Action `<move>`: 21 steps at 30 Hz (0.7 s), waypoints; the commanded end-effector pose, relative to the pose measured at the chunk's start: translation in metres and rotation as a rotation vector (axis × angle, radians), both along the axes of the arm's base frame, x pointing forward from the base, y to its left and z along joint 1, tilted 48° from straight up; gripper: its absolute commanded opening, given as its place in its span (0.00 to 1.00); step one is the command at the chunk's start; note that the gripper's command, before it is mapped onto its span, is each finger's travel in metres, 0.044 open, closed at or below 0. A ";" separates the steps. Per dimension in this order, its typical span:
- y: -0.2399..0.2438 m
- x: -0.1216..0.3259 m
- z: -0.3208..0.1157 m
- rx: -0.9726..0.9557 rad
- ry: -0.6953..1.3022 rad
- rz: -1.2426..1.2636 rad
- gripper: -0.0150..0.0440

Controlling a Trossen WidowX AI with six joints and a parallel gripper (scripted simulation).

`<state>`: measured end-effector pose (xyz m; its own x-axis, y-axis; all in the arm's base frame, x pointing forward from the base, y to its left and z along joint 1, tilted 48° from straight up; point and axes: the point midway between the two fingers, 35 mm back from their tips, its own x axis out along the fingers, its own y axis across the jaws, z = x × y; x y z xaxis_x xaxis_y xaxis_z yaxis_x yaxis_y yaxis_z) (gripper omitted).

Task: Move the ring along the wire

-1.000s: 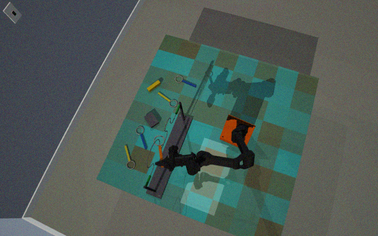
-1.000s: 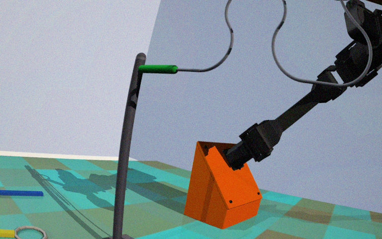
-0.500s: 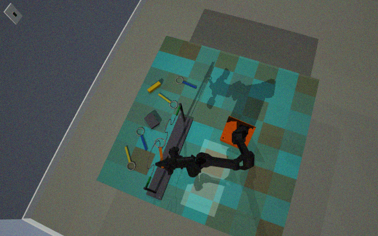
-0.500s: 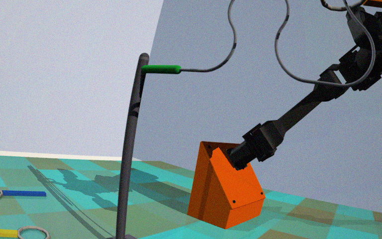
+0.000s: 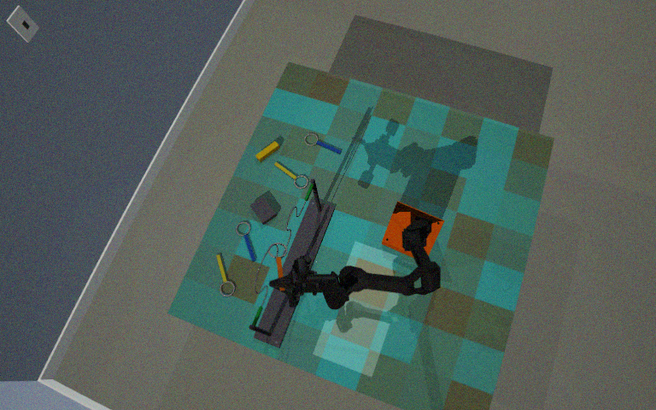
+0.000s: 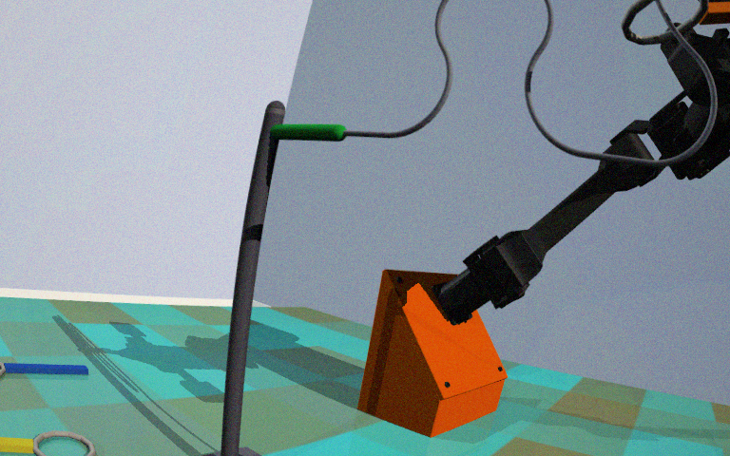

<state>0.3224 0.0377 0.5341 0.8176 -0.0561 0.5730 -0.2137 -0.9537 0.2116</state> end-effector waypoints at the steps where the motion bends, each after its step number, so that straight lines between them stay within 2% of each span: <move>1: -0.002 0.001 0.000 0.049 -0.004 0.003 0.00; 21: 0.000 0.000 0.001 0.208 -0.022 0.017 0.00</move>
<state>0.3218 0.0368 0.5347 0.8087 -0.1519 0.5683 -0.1998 -0.9796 0.0224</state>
